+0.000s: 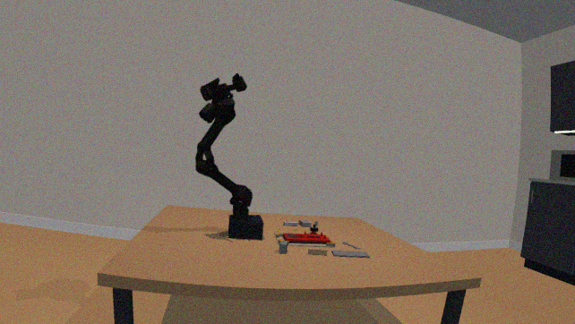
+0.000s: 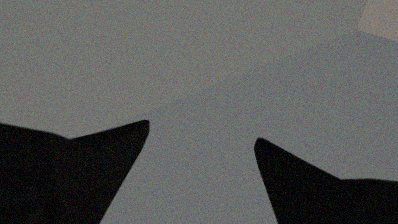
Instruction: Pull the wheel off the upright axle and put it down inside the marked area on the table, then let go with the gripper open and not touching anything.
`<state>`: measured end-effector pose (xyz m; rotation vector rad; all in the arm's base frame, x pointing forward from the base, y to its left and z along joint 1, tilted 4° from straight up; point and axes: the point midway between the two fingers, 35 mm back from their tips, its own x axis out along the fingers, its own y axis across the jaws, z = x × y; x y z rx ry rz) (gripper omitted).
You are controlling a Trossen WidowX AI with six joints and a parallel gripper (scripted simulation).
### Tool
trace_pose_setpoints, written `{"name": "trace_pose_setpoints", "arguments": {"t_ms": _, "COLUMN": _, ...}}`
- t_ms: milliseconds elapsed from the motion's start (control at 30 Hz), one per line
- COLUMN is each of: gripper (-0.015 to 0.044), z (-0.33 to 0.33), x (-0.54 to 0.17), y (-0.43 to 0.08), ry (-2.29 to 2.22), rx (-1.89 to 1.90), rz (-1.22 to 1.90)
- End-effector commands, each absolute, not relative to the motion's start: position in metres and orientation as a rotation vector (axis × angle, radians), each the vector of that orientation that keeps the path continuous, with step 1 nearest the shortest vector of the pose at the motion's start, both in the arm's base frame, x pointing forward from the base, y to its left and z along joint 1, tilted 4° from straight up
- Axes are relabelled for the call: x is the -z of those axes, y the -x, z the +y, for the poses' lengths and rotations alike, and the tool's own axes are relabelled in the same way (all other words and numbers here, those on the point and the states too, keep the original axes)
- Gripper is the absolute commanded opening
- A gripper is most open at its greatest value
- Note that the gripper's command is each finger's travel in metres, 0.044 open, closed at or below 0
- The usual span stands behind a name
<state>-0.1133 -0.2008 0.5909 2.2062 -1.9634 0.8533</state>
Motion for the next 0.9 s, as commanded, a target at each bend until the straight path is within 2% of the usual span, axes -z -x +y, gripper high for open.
{"name": "trace_pose_setpoints", "arguments": {"t_ms": 0, "gripper": 0.0374, "z": -0.2, "x": -0.592, "y": 0.112, "ry": -2.203, "rx": -0.852, "rz": -1.959}}
{"name": "trace_pose_setpoints", "arguments": {"t_ms": 100, "gripper": 0.03, "z": -0.188, "x": -0.604, "y": 0.095, "ry": -2.164, "rx": -0.829, "rz": -1.891}}
{"name": "trace_pose_setpoints", "arguments": {"t_ms": 533, "gripper": 0.03, "z": -0.109, "x": -0.655, "y": -0.015, "ry": -1.874, "rx": -0.651, "rz": -1.526}}
{"name": "trace_pose_setpoints", "arguments": {"t_ms": 867, "gripper": 0.03, "z": -0.058, "x": -0.662, "y": -0.101, "ry": -1.638, "rx": -0.506, "rz": -1.32}}
